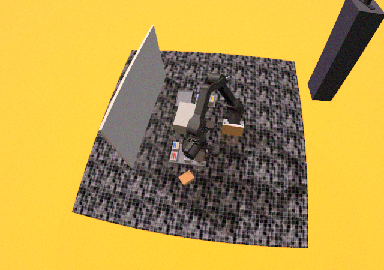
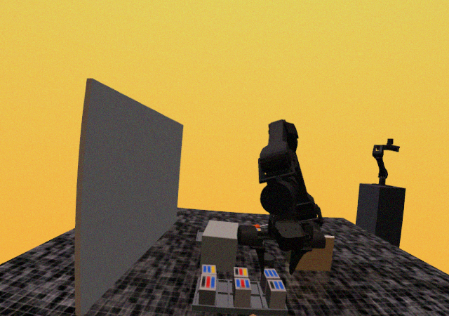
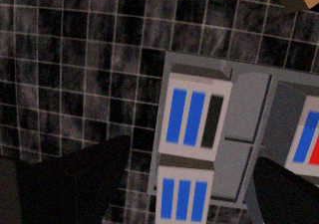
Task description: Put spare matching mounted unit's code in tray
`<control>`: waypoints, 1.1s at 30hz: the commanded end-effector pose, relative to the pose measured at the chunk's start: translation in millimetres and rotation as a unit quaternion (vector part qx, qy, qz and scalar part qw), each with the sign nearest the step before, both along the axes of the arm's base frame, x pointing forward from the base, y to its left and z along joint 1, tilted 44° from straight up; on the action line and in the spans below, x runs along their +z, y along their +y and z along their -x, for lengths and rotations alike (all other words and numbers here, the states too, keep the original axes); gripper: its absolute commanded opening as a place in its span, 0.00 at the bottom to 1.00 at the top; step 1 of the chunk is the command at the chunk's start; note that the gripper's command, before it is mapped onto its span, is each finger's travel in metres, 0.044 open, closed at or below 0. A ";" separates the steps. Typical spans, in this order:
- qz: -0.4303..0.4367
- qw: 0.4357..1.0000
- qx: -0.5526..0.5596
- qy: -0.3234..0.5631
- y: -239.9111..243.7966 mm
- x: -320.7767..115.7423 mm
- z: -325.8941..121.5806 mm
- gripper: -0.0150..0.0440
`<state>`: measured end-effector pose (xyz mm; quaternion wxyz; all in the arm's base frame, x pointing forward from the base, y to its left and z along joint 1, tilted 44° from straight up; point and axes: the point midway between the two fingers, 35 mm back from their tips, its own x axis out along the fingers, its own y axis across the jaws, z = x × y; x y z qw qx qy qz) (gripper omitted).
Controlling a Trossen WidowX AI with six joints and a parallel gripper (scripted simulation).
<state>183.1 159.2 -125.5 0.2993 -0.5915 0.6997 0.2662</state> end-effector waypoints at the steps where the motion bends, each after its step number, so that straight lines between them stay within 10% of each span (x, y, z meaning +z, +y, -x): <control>1: 0.002 1.000 0.003 0.000 -5.0 -4.8 0.4 0.76; 33: 0.003 1.000 0.003 0.000 -41.3 -40.8 8.2 0.76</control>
